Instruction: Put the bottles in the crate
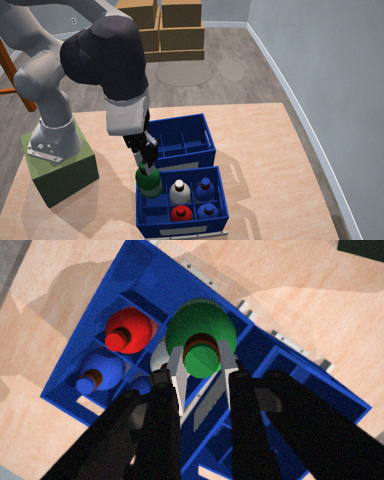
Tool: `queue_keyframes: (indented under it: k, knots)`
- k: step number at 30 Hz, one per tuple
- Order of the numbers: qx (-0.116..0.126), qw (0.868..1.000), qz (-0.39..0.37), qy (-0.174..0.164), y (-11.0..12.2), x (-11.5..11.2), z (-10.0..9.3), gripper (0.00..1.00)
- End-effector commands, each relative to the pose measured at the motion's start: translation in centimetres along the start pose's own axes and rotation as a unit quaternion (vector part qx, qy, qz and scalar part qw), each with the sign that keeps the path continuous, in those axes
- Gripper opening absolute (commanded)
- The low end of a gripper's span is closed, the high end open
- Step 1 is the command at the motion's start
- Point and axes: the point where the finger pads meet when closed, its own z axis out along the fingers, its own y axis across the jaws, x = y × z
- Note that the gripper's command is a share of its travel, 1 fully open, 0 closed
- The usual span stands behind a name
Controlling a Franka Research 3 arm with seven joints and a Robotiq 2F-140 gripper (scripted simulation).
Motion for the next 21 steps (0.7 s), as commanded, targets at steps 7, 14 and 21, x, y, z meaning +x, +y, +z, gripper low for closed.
queue_keyframes:
  k: [7, 14, 21]
  knots:
    - [-0.001, 1.000, 0.002, 0.002, 0.0, 0.1, -1.6, 0.00]
    - [-0.001, 1.000, 0.002, 0.002, 0.0, 0.1, -2.8, 0.00]
    - [-0.001, 1.000, 0.002, 0.002, 0.0, 0.1, -3.6, 0.00]
